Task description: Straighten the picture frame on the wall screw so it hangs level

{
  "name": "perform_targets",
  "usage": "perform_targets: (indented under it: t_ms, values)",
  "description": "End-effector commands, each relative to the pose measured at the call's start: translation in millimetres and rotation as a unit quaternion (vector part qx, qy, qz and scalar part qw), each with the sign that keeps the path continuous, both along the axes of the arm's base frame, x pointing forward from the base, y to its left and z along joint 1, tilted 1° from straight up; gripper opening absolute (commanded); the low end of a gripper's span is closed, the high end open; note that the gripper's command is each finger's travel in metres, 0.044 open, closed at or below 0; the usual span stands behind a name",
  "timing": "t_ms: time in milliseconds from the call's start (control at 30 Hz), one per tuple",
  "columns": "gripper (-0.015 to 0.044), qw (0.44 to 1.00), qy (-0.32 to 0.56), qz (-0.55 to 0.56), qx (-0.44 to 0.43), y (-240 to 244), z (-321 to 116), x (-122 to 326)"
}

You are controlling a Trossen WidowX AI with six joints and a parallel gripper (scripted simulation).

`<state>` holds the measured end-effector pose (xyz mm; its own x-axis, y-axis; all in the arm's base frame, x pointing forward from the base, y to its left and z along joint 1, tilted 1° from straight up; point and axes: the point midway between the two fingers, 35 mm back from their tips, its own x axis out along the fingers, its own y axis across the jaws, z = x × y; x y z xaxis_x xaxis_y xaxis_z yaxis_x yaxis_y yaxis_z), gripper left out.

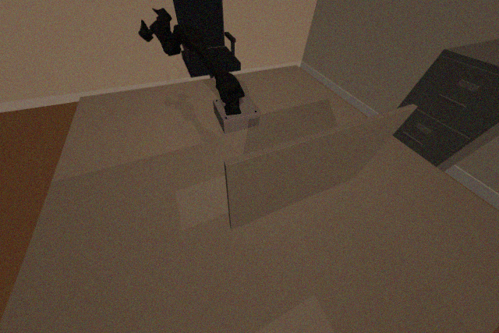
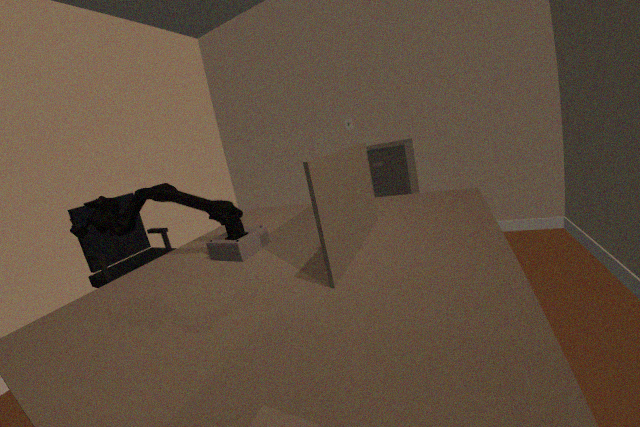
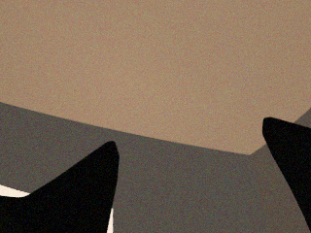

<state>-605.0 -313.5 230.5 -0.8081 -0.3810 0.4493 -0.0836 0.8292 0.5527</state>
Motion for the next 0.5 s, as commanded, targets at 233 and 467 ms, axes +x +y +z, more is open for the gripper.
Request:
perform_targets:
  t_ms: [233, 467]
  values:
    - [0.0260, 0.998, -0.009, 0.041, 0.047, -67, 17, 51]
    - [0.0260, 0.993, -0.009, 0.101, 0.063, -149, 42, 138]
